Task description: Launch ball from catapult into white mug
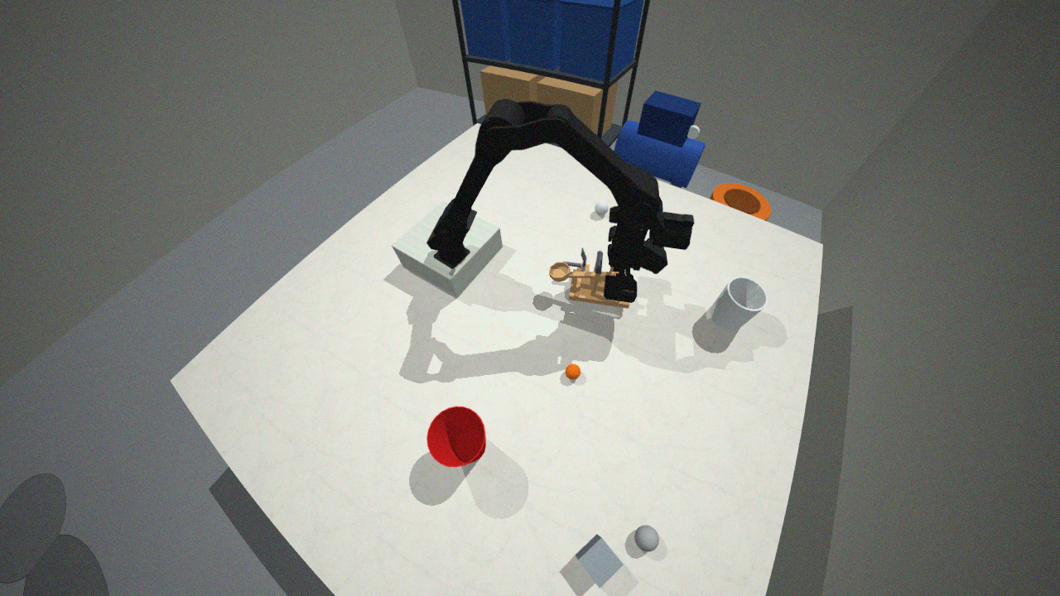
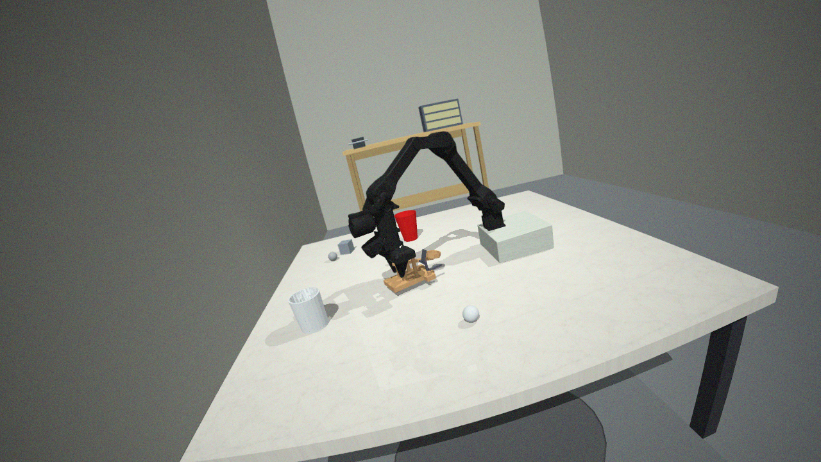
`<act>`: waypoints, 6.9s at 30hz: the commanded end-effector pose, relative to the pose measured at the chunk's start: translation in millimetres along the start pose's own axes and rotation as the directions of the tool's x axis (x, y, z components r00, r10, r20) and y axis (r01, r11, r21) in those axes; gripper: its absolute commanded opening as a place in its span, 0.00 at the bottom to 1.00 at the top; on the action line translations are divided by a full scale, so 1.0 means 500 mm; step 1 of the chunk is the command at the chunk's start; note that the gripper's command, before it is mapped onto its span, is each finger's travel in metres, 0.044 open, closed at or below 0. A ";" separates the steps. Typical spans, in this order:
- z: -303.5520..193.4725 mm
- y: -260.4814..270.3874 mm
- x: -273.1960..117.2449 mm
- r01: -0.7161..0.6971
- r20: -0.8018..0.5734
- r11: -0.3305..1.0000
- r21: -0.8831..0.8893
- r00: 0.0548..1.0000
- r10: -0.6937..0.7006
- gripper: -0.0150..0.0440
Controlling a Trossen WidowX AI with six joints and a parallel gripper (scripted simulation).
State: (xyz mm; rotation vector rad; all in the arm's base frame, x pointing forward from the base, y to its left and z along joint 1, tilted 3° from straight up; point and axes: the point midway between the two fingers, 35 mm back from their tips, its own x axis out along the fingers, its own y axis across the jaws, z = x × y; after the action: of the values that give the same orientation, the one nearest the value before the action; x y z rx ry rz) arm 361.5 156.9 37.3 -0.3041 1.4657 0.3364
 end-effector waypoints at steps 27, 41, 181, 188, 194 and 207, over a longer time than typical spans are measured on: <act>-0.002 0.000 0.033 0.000 -0.001 1.000 0.000 1.000 0.000 0.74; -0.001 0.001 -0.140 0.000 0.000 1.000 0.000 1.000 0.000 1.00; -0.004 0.000 -0.146 0.000 -0.002 1.000 0.000 1.000 0.000 1.00; -0.001 0.000 -0.140 0.000 0.001 1.000 0.000 1.000 0.000 1.00; -0.007 0.001 -0.263 0.001 0.028 1.000 0.000 1.000 -0.001 1.00; -0.046 -0.227 -0.119 0.021 -0.025 0.976 0.218 1.000 -0.016 0.76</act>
State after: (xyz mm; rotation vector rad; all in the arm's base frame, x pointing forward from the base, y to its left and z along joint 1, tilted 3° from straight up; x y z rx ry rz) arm 376.8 70.1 110.8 -0.1740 1.4922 0.1853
